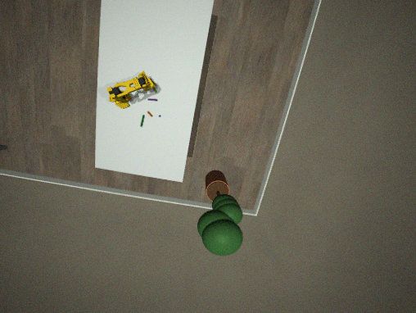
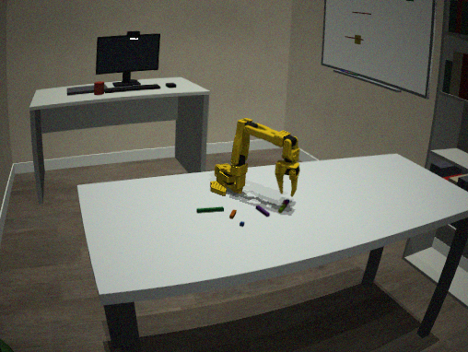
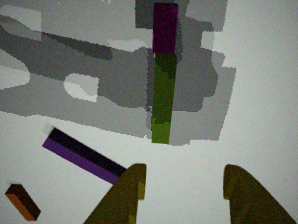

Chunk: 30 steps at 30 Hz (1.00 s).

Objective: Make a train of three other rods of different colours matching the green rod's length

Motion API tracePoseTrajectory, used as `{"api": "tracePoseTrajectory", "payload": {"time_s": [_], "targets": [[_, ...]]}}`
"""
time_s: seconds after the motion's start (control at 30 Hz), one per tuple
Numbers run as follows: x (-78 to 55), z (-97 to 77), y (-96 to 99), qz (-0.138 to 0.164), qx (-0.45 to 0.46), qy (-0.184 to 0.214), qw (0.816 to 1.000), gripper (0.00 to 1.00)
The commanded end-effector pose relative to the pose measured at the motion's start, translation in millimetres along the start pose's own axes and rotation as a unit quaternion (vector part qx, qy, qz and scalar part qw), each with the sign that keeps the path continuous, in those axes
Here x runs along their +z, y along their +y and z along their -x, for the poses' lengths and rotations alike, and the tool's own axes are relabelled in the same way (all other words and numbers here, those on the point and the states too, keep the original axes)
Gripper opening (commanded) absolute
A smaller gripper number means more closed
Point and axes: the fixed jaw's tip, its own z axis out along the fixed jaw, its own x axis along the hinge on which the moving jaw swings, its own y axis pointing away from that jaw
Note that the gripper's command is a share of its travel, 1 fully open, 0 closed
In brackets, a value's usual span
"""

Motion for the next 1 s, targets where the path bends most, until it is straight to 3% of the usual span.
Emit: {"api": "tracePoseTrajectory", "payload": {"time_s": [0.0, 0.97], "targets": [[-19.5, -2.6, -11.5, -0.056, 0.001, 0.011, 0.998, 0.17], [-22.5, -5.7, -9.1, -0.062, 0.037, 0.011, 0.997, 0.17]]}}
